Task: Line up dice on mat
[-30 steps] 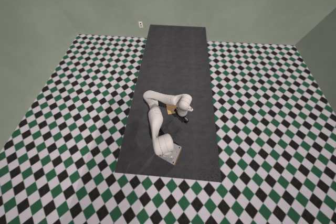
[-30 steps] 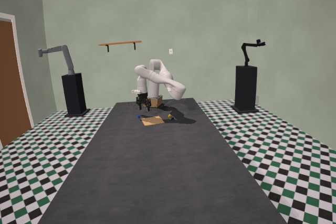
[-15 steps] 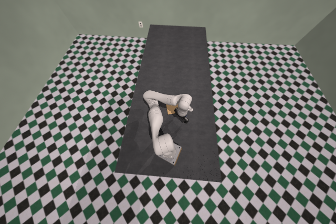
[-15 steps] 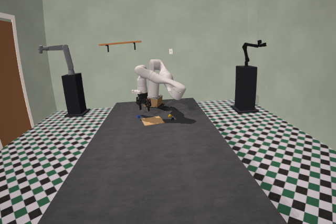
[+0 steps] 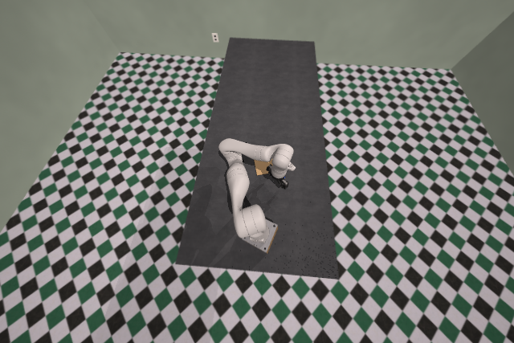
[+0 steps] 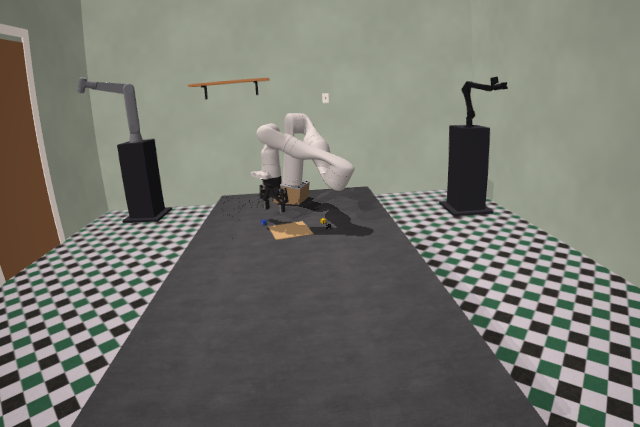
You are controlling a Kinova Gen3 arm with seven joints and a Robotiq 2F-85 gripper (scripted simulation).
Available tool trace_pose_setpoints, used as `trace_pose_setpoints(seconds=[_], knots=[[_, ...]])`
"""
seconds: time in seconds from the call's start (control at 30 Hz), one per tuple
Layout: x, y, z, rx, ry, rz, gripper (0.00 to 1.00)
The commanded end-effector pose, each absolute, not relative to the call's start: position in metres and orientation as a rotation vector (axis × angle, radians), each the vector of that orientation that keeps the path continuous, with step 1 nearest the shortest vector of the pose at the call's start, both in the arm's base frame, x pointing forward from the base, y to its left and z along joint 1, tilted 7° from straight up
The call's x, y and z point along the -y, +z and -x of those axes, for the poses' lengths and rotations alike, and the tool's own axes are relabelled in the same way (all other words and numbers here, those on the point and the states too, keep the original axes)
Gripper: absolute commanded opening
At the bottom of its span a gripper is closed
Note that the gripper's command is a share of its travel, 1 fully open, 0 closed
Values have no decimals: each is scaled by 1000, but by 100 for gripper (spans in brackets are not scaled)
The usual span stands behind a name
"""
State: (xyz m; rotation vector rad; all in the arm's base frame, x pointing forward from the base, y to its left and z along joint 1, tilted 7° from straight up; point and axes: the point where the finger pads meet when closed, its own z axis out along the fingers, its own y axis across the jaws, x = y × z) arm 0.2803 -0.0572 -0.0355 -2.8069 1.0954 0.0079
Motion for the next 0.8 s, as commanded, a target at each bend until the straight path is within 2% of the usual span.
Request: trace_pose_setpoints(seconds=[0.0,0.77], knots=[[56,-35,-281,-1094,6,2807,100],[6,-29,-284,-1094,6,2807,100]])
